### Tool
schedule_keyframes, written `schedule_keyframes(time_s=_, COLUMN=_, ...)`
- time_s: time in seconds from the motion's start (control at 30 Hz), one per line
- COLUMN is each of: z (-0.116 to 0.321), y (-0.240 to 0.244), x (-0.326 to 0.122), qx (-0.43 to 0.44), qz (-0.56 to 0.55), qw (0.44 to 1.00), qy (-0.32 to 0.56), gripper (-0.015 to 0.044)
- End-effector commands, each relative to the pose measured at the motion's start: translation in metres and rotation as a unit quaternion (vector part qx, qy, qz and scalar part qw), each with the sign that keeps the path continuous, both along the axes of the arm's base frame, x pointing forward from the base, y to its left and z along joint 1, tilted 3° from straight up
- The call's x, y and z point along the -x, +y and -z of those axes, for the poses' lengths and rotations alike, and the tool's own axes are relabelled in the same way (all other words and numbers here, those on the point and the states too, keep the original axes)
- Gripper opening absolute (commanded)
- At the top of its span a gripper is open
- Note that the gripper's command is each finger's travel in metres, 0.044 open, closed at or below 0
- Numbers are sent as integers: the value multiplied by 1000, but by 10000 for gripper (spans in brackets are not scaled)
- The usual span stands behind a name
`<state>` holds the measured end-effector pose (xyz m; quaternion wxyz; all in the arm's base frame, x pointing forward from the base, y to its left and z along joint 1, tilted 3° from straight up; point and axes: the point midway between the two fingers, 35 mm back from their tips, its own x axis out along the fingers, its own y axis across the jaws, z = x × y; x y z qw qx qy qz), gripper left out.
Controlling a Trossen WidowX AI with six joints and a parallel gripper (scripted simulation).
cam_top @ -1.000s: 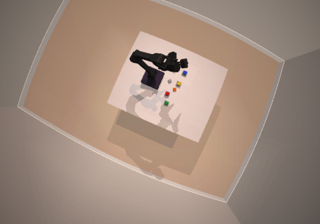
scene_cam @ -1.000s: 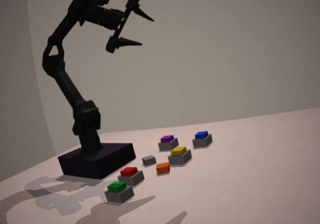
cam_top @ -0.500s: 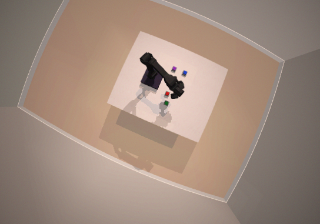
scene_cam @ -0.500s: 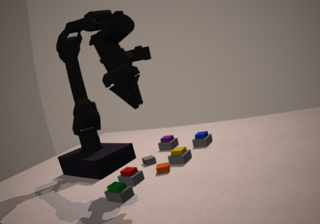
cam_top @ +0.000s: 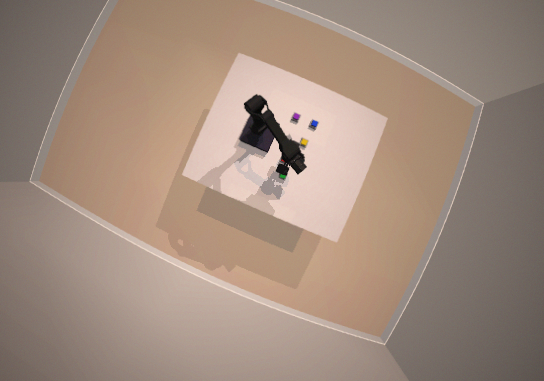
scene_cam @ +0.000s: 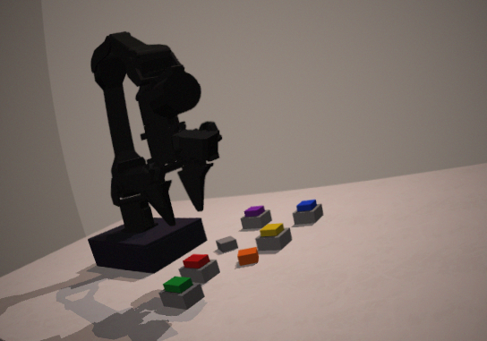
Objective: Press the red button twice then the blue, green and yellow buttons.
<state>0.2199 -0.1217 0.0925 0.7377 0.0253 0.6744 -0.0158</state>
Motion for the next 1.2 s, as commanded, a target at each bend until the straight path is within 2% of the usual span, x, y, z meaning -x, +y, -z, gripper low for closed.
schedule_keyframes(time_s=0.0, z=43, y=5, x=7, qx=-10, qz=4, qw=1000, qy=20, gripper=242)
schedule_keyframes(time_s=0.27, z=46, y=6, x=7, qx=-10, qz=4, qw=1000, qy=20, gripper=32)
schedule_keyframes(time_s=0.3, z=46, y=6, x=7, qx=-10, qz=4, qw=1000, qy=20, gripper=20)
schedule_keyframes(time_s=1.17, z=74, y=6, x=5, qx=-10, qz=4, qw=1000, qy=20, gripper=20)
